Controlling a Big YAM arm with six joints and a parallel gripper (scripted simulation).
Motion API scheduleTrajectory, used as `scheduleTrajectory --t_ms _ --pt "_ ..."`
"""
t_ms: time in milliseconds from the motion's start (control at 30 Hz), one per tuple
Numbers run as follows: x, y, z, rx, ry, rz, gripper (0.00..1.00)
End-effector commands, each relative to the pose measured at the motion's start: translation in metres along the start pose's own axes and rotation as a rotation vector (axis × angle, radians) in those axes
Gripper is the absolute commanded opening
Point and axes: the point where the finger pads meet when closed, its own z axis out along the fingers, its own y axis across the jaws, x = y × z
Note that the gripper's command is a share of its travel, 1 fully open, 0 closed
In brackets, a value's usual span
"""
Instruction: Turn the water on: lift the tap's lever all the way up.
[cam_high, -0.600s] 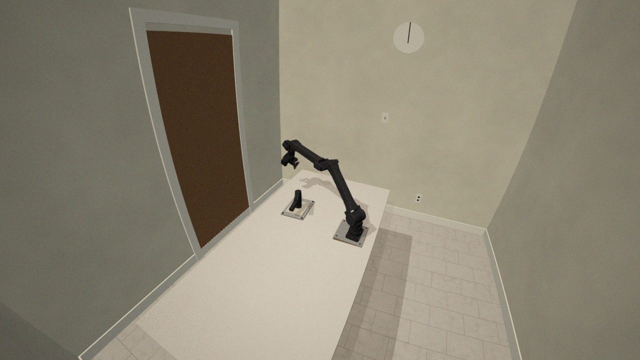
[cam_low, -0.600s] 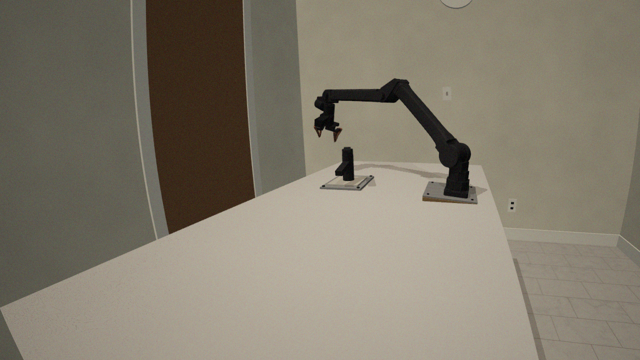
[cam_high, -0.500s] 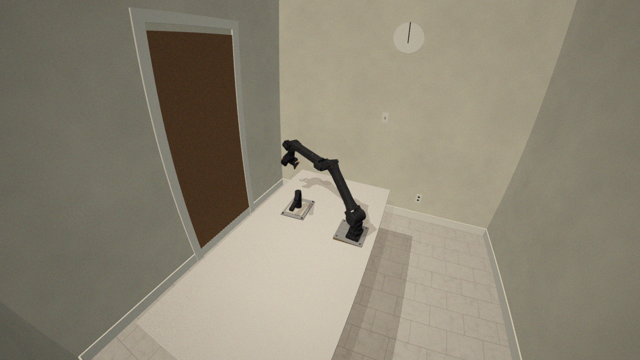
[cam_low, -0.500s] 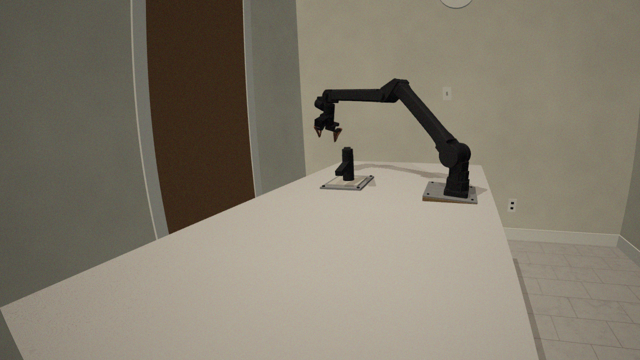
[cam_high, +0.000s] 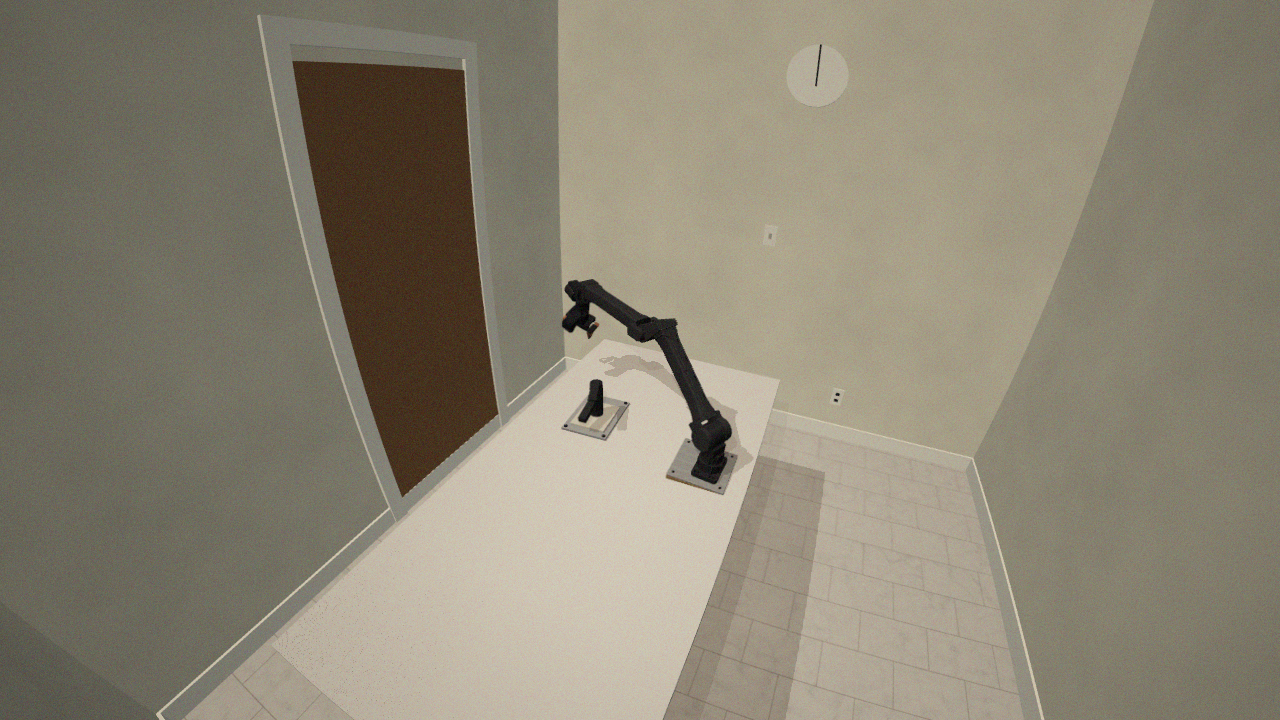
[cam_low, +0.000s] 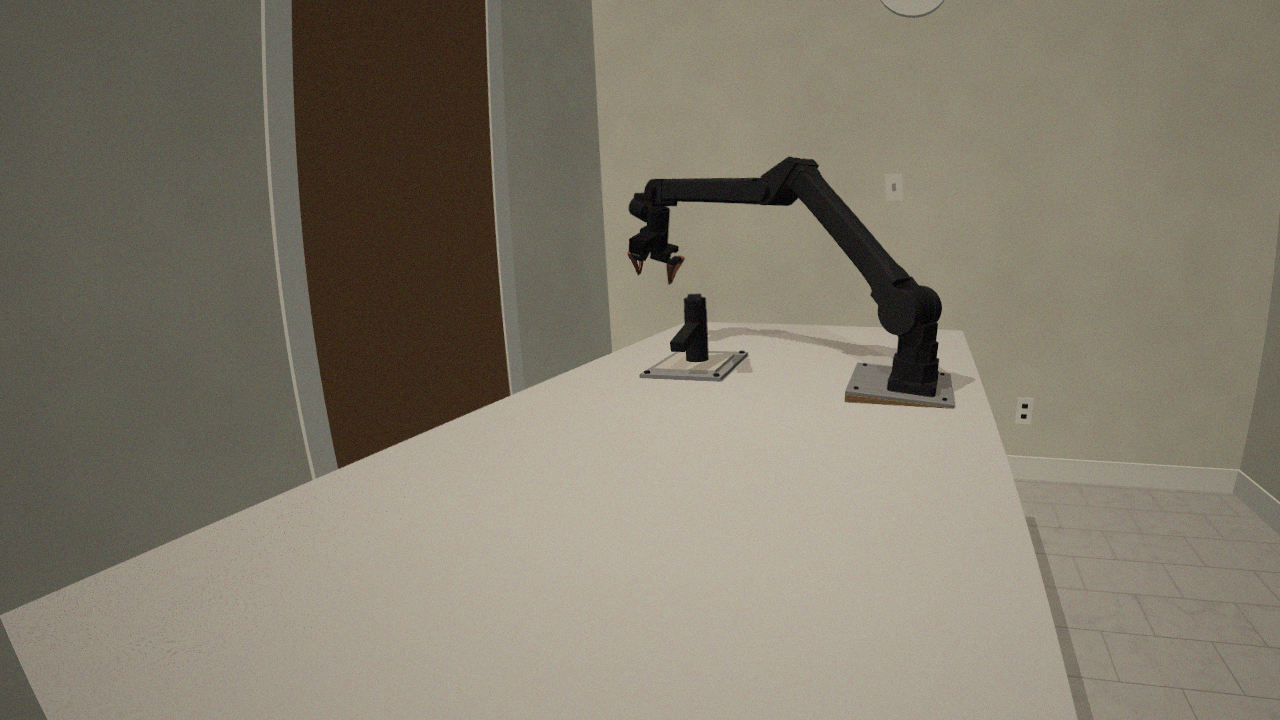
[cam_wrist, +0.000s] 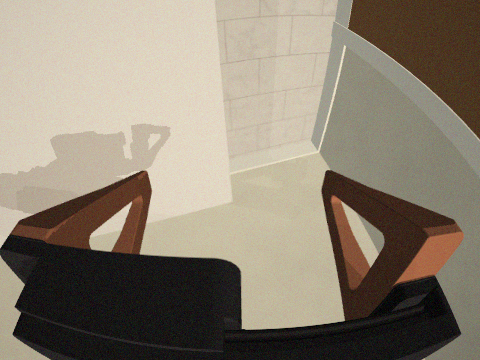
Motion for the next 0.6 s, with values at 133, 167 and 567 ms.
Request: scheduleTrajectory --t_ms 133,167,567 --pt "0.003 -0.004 -0.010 0.015 0.007 0.002 1.00" --pt "0.003 -0.004 -0.010 0.015 0.007 0.002 1.00" --pt "0.007 -0.011 -0.021 0.039 0.018 0.005 1.00"
